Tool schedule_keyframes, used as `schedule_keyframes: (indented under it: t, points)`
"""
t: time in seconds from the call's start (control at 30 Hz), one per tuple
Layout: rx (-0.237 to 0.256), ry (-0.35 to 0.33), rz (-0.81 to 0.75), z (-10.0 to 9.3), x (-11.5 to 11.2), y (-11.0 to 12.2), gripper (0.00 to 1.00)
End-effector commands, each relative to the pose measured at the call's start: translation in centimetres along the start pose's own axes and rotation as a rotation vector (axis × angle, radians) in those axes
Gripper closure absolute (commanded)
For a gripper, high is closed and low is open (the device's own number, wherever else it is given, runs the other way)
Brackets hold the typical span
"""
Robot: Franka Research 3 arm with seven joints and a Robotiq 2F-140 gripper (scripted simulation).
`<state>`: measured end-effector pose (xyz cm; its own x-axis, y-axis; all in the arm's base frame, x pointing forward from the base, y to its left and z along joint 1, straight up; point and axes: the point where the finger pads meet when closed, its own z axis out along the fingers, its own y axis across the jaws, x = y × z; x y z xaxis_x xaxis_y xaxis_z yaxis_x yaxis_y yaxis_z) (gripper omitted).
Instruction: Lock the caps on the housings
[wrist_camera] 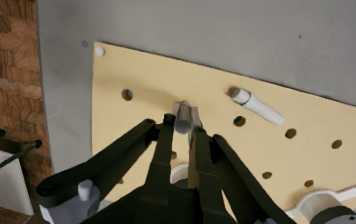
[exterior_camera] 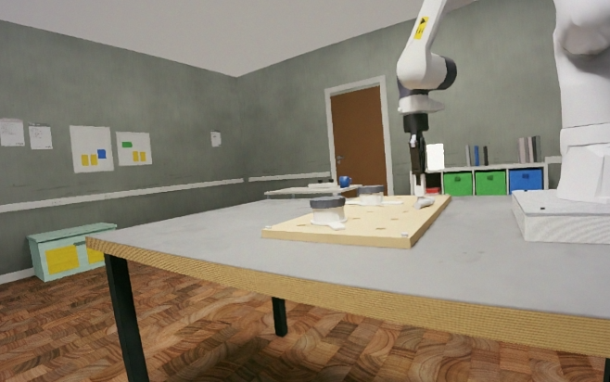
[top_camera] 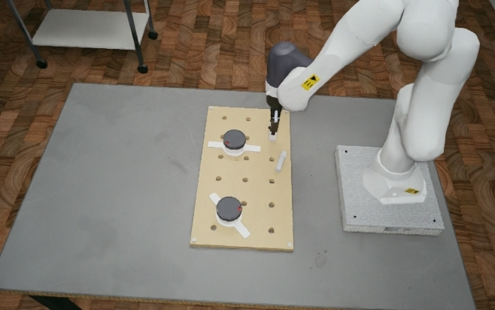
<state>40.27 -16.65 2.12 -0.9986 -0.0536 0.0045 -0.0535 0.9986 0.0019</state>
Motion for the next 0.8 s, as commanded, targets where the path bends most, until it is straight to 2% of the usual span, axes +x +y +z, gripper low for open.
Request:
schedule_keyframes:
  t: [0.0, 0.3, 0.33, 0.77]
  points:
    - [0.002, -0.005, -0.006, 0.09, -0.2, 0.03, 0.9]
    - [0.002, -0.005, -0.006, 0.09, -0.2, 0.03, 0.9]
    - [0.002, -0.005, -0.006, 0.09, -0.2, 0.03, 0.64]
    - [0.002, -0.005, -0.006, 0.09, -0.2, 0.03, 0.64]
